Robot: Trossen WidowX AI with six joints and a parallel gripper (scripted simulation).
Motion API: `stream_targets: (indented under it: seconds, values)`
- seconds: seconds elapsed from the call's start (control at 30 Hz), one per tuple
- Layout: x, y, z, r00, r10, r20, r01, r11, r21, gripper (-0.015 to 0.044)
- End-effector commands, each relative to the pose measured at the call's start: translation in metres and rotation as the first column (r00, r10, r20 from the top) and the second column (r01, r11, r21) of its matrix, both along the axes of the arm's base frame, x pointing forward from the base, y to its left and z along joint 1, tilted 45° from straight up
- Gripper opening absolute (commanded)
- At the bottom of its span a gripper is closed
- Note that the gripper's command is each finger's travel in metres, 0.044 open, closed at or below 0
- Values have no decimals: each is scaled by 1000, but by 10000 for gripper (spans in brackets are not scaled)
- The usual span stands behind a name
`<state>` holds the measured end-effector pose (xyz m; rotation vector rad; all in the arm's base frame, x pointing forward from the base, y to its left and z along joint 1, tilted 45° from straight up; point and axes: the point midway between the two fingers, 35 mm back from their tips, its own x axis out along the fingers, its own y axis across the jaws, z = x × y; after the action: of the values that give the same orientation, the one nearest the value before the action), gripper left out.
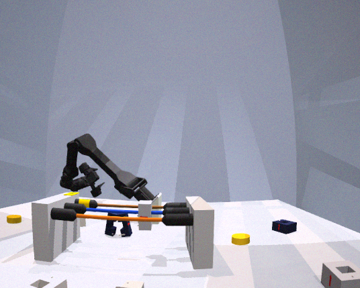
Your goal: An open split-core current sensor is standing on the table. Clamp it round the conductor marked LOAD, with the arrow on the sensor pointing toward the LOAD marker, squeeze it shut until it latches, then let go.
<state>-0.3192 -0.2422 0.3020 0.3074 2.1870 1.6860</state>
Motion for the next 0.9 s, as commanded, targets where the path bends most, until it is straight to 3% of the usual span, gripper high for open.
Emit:
stream_targets:
  seconds: [0.0,0.27,0.4,0.63,0.87]
  values:
    - [1,-1,0,1000,5,2,-5,1000,0,426]
    - [48,-48,10,945,309,112,-315,948,42,440]
    - [94,-79,17,836,521,174,-543,833,112,440]
    - [193,-120,31,514,817,260,-852,451,266,440]
    - [307,-129,42,107,942,318,-899,-45,436,440]
